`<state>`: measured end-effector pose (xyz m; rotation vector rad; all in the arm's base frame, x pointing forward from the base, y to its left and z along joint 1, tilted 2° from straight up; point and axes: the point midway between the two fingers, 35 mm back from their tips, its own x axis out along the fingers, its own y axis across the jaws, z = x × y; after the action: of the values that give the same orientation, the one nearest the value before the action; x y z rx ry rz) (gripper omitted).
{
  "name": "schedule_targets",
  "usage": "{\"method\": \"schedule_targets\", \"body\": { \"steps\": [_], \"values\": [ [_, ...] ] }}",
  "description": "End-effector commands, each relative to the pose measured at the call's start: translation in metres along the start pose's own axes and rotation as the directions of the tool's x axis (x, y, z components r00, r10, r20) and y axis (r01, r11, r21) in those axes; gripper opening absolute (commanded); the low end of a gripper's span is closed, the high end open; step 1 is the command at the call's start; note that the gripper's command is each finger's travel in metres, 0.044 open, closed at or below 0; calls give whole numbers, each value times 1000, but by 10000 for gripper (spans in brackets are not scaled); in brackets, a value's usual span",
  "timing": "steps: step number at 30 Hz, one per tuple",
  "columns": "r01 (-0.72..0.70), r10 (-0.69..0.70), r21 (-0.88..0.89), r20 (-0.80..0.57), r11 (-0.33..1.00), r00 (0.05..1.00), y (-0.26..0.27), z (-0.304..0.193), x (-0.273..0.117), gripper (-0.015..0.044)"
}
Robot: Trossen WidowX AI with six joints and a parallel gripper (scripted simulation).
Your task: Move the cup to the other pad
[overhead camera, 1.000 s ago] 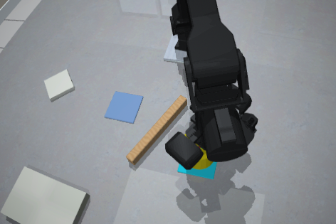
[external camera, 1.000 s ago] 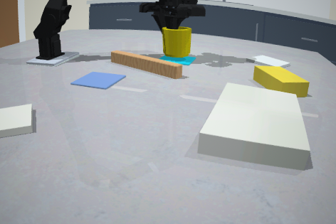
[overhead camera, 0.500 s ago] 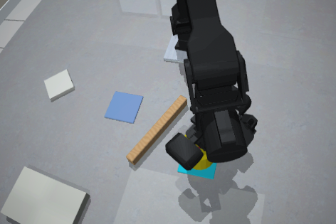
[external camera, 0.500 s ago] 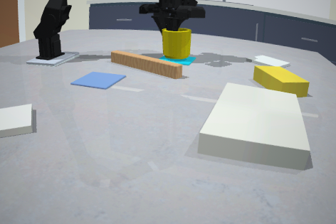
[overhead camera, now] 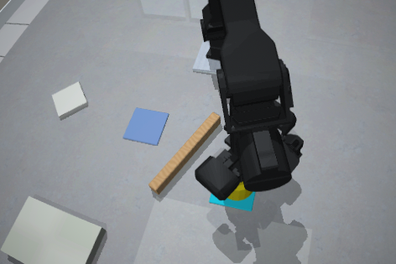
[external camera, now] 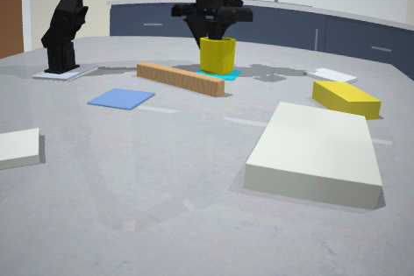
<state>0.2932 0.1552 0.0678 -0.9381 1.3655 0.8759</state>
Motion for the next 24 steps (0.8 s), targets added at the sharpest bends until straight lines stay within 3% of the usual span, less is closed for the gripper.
{"method": "schedule_targets", "body": {
  "steps": [1,24],
  "values": [
    [1,-1,0,1,1000,1000,0,0,-4,147],
    [1,-1,3,1,1000,1000,-1,1,-32,147]
  ]
}}
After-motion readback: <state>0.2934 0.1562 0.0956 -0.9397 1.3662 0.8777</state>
